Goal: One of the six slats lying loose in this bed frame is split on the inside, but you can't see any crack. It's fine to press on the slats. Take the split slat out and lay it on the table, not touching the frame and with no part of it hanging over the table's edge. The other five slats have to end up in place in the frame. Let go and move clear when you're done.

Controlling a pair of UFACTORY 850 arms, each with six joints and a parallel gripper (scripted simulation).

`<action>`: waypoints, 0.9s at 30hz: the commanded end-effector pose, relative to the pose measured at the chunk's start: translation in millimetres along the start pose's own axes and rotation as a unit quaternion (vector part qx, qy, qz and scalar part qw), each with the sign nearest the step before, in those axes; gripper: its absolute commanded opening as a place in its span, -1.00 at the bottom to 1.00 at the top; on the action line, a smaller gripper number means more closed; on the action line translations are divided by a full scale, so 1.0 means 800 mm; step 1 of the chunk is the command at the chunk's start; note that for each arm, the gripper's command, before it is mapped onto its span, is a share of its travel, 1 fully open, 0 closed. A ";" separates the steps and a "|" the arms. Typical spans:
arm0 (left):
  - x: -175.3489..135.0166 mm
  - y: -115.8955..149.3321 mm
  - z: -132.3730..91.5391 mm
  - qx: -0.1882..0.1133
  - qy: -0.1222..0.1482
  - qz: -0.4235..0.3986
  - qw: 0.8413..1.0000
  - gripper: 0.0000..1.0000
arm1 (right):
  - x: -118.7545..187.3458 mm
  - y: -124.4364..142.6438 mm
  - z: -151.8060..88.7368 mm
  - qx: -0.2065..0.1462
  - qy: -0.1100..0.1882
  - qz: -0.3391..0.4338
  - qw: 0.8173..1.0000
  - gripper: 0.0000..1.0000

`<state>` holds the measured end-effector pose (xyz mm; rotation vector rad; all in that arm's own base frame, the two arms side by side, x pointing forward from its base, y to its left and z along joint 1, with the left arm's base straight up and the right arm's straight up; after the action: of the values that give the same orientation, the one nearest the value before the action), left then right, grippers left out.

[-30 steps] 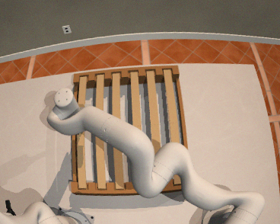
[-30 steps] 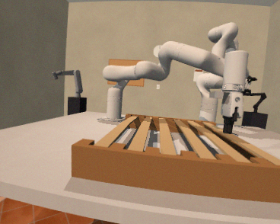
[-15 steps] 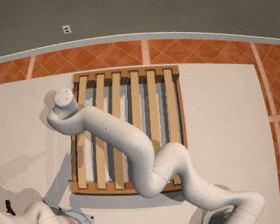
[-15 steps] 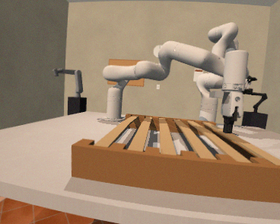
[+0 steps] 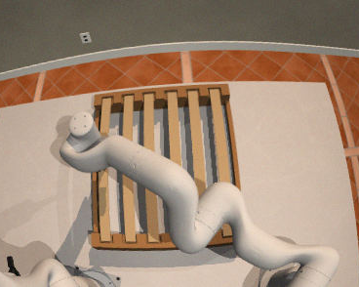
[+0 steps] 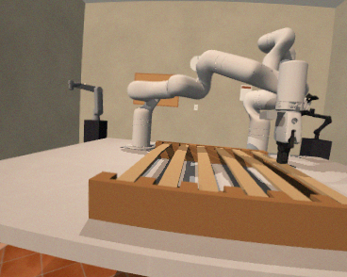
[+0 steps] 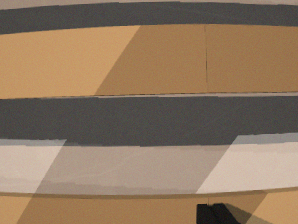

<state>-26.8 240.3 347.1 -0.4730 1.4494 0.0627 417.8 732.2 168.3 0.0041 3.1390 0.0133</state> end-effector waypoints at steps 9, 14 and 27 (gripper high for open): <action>0.000 0.000 0.000 0.000 0.000 0.001 1.000 1.00 | -0.001 0.002 -0.012 0.004 0.003 0.000 1.000 -1.00; 0.000 0.000 0.000 0.000 0.000 0.001 1.000 1.00 | -0.001 0.002 -0.012 0.004 0.003 0.000 1.000 -1.00; 0.000 0.000 0.000 0.000 0.000 0.001 1.000 1.00 | -0.001 0.003 -0.056 0.004 0.002 0.000 1.000 -1.00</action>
<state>-26.8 240.3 347.1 -0.4730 1.4494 0.0627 417.8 731.9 210.0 0.0041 3.1388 0.0151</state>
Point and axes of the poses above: on each arm, the point where the finger pads meet when closed, its own z axis out along the fingers, its own x axis across the jaws, y = z × x, the point moved 6 cm from there along -z, back along the fingers, and after that the axes turned 9 degrees about z, right-handed, at the moved point
